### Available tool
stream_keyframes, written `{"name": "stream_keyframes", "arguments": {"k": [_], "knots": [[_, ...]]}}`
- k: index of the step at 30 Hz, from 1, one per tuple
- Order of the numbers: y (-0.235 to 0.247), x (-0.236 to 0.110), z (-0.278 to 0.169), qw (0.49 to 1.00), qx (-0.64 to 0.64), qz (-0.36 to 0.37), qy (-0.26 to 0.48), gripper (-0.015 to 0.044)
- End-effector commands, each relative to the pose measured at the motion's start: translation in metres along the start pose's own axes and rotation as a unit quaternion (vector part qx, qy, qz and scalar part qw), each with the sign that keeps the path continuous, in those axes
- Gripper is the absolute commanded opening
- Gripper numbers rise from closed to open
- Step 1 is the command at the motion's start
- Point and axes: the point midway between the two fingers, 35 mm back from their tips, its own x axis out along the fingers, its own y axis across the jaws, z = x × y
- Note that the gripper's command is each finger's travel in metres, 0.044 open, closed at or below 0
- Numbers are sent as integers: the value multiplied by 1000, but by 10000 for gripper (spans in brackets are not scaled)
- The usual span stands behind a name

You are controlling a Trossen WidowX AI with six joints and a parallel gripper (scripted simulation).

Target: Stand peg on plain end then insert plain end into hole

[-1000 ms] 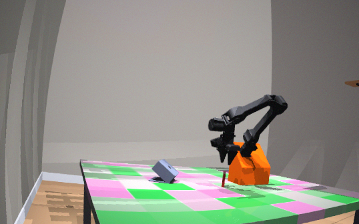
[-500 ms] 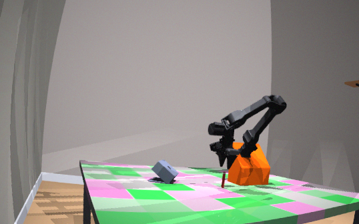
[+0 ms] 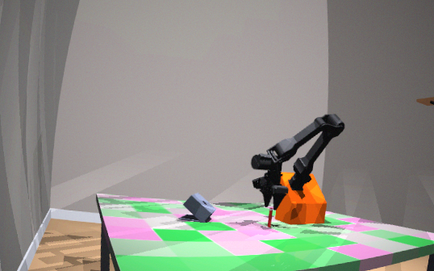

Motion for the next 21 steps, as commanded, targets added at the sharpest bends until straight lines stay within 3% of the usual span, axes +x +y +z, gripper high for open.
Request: {"name": "stream_keyframes", "arguments": {"k": [1, 21], "knots": [[-2, 7, -1, 1000, 2, -3, 1, 440], [0, 39, -4, 1000, 3, 0, 1, 440]]}}
